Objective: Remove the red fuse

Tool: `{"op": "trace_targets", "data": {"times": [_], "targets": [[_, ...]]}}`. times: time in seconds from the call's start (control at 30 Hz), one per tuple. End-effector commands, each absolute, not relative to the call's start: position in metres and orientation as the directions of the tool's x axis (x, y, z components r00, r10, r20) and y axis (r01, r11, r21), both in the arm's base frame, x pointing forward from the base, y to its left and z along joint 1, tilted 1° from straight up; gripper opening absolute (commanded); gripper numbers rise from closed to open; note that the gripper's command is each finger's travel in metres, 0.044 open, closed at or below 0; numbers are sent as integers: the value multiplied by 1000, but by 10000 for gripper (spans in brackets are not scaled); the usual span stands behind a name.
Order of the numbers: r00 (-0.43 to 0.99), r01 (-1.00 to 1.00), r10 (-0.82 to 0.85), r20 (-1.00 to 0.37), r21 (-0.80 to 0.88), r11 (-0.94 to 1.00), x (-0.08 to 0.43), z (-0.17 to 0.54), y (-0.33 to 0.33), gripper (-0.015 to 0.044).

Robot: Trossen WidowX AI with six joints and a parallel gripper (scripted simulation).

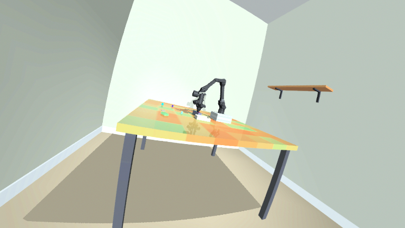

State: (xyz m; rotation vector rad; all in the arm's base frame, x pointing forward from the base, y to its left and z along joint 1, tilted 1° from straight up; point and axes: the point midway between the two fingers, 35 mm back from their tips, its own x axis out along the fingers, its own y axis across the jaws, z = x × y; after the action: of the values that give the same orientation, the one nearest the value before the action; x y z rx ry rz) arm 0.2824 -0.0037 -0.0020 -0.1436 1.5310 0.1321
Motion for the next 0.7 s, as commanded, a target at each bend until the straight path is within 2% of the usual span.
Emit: {"op": "trace_targets", "data": {"times": [0.0, 0.13, 0.67], "targets": [[36, -175, -4, -999, -10, 984, 282, -2, -4, 27], [36, -175, -4, -999, -10, 984, 282, -2, -4, 1], [36, -175, -4, -999, -10, 985, 283, 4, -4, 0]]}}
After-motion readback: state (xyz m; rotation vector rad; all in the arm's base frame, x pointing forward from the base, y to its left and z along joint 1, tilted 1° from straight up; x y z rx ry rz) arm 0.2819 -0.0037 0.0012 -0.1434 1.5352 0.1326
